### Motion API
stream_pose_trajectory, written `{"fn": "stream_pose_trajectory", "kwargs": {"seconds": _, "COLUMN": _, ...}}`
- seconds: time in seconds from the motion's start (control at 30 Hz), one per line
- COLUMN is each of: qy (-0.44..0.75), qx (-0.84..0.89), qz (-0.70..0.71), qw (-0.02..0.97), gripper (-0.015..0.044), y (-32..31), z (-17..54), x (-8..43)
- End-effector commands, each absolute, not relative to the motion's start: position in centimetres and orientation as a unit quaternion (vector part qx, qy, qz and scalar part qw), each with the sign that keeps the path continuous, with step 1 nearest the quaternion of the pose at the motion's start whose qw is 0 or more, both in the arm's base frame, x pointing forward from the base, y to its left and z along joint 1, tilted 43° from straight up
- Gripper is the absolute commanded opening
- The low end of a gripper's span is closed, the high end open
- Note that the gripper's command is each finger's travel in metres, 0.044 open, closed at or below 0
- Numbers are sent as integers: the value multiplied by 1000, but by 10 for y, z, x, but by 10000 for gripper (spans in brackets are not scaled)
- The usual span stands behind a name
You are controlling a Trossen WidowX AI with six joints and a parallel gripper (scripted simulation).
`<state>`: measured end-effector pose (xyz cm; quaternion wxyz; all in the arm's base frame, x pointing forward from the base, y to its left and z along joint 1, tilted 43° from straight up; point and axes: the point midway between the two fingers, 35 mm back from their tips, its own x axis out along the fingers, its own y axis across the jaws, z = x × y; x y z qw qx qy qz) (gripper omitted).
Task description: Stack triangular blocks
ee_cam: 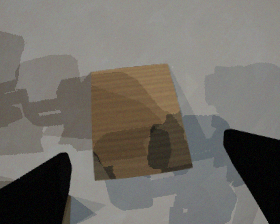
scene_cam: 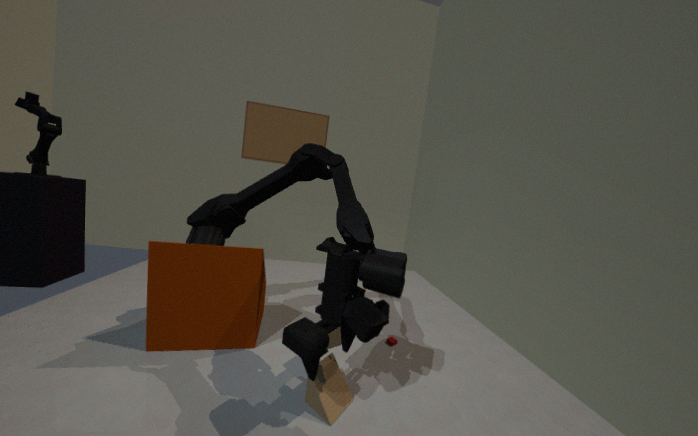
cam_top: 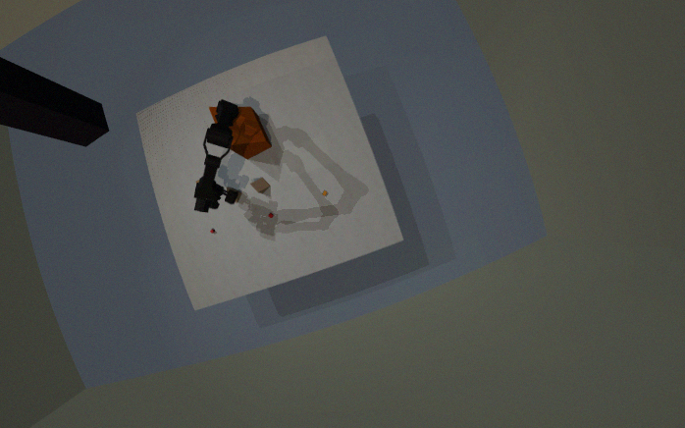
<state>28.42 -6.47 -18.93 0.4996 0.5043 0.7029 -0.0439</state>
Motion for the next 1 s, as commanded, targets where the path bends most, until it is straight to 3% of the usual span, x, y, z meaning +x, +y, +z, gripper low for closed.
{"fn": "stream_pose_trajectory", "kwargs": {"seconds": 0.0, "qy": 703, "qx": 508, "qz": -44, "qw": 496, "gripper": 440, "y": -59, "z": -195, "x": 284}}
{"fn": "stream_pose_trajectory", "kwargs": {"seconds": 0.97, "qy": 703, "qx": 511, "qz": -45, "qw": 493, "gripper": 440, "y": -24, "z": -228, "x": 285}}
